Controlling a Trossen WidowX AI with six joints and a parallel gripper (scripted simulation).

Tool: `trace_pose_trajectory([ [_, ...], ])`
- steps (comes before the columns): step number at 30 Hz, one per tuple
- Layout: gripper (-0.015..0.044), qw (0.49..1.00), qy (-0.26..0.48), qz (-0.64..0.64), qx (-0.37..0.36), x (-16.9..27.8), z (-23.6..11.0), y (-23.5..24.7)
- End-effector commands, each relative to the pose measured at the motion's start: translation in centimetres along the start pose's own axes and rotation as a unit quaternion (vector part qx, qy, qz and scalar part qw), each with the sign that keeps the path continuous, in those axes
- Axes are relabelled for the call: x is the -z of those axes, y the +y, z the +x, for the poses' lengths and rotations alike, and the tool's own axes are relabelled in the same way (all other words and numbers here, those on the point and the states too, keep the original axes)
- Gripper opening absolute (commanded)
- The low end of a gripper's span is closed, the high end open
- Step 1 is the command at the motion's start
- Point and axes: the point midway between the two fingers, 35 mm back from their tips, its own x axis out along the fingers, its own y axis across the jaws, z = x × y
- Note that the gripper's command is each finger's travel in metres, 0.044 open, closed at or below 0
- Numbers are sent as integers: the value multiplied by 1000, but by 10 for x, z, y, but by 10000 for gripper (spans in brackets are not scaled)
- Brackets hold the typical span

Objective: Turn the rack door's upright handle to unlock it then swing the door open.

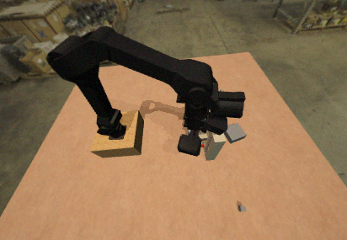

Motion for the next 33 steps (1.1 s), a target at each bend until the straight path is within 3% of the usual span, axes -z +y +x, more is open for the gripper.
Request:
trace_pose_trajectory([
  [1,292,995,0,-101,-2,0,0,1],
  [8,292,963,0,-271,-2,0,0,1],
  [16,292,890,0,-455,-1,0,0,1],
  [24,292,783,-1,-622,-1,0,0,1],
  [33,292,626,-1,-780,-1,0,0,1],
])
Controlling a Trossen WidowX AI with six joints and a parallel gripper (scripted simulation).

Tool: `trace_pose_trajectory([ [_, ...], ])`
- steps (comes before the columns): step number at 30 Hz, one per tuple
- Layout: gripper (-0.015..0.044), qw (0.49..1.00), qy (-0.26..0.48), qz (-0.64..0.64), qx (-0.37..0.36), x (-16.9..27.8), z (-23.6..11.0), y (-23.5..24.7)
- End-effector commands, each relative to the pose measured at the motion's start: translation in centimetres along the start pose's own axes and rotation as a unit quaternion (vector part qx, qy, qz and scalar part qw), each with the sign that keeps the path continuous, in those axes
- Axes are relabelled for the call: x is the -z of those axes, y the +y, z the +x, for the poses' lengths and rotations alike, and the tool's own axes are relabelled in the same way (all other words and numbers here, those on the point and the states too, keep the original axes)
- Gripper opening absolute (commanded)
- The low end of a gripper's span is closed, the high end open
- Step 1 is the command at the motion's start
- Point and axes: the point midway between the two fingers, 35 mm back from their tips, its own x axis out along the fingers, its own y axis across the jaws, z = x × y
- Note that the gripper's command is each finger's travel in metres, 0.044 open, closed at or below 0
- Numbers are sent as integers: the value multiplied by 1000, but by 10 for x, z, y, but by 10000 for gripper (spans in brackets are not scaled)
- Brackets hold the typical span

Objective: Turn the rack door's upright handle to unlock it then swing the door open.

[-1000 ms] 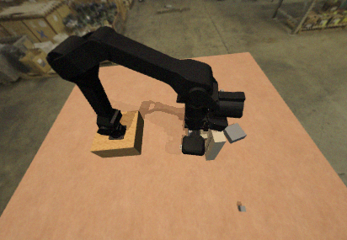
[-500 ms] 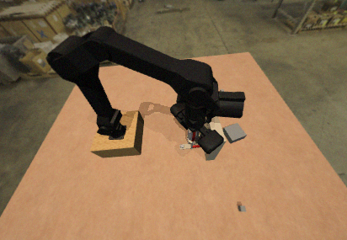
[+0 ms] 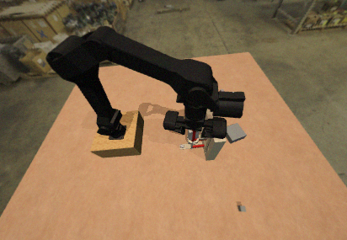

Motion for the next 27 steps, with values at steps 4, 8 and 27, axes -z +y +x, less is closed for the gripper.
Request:
trace_pose_trajectory([
  [4,292,984,-2,-176,1,-1,0,-1],
  [8,292,972,-2,-236,2,-1,0,-1],
  [27,68,972,-2,-236,2,-1,0,-1],
])
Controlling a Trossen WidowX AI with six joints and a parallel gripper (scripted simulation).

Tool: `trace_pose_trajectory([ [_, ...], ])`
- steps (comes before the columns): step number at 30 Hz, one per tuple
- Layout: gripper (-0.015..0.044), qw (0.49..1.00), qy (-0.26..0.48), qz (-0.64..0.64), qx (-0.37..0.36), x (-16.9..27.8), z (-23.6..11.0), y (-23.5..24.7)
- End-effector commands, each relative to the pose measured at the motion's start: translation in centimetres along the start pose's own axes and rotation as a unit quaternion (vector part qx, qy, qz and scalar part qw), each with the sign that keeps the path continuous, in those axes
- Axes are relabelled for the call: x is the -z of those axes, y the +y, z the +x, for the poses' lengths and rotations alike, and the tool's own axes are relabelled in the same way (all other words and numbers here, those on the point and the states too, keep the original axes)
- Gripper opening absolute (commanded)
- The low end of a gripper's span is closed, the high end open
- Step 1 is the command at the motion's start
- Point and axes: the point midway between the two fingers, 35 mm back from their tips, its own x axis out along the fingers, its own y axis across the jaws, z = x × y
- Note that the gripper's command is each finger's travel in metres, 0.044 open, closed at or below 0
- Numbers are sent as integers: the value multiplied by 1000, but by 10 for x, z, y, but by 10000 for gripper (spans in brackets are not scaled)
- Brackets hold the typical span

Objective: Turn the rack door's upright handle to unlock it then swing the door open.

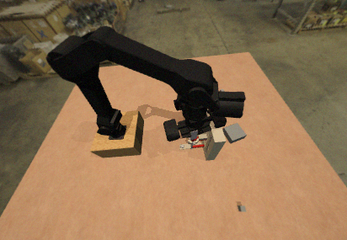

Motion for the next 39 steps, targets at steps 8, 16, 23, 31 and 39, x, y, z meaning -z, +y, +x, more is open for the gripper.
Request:
trace_pose_trajectory([
  [8,20,1000,-1,-2,0,0,0,0],
  [16,20,999,-1,46,0,-3,0,3],
  [23,20,993,-2,120,-1,-6,0,8],
  [31,20,980,-2,200,-1,-12,0,16],
  [39,20,961,-2,275,-2,-21,0,27],
])
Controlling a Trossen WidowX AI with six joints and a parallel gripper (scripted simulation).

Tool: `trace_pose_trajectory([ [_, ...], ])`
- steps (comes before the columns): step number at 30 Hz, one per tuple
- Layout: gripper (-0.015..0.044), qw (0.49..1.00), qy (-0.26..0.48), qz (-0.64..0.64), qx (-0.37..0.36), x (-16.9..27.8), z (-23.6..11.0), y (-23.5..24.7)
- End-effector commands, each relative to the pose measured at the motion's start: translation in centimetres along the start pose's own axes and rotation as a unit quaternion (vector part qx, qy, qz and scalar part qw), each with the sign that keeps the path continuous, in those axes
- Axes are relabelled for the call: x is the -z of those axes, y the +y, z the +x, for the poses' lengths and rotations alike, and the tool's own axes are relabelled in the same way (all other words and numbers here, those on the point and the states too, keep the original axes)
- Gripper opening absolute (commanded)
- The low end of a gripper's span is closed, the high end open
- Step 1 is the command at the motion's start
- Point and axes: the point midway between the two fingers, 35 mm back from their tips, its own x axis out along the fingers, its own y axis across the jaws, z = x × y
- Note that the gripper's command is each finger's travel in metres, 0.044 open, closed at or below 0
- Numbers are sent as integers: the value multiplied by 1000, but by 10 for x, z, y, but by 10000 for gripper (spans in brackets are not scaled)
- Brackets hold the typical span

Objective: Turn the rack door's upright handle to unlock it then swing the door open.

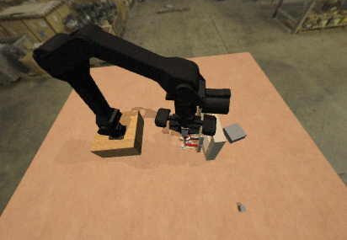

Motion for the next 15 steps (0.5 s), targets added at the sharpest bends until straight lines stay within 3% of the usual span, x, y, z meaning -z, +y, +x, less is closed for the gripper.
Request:
trace_pose_trajectory([
  [1,20,999,-3,48,6,-3,0,5],
  [15,20,986,-4,164,4,-14,0,32],
])
